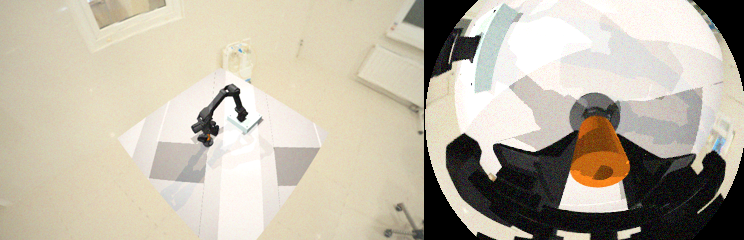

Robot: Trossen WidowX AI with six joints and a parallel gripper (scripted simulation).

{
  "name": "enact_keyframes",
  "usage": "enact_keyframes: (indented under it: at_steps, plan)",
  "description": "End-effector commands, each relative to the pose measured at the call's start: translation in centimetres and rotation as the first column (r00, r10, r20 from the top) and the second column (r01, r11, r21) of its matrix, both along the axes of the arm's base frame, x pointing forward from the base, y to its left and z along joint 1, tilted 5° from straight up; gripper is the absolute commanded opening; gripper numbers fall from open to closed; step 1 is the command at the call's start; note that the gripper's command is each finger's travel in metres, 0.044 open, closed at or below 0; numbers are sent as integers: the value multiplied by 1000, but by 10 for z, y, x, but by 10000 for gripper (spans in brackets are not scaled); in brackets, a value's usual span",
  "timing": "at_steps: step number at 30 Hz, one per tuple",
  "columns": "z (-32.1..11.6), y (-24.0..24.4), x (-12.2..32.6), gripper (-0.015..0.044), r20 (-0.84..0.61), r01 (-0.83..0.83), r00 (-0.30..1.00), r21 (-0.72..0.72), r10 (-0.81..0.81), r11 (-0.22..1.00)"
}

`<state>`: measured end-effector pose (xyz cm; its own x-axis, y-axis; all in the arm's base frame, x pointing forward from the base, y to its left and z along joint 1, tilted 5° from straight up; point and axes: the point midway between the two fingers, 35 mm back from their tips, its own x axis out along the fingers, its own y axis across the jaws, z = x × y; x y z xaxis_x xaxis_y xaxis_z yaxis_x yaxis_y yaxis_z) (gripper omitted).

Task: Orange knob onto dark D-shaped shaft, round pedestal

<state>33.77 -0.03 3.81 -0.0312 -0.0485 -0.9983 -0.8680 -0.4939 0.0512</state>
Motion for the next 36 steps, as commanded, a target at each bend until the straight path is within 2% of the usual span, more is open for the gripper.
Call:
enact_keyframes:
  at_steps: [1,20,27,36]
  plan:
    - [0,-1,0,0,1,-5,1000,-2,5,1000]
    - [5,0,1,0,1,-5,1000,-2,5,1000]
    - [3,0,1,0,-9,-202,979,5,202,979]
    - [0,0,1,0,-9,-213,977,5,213,977]
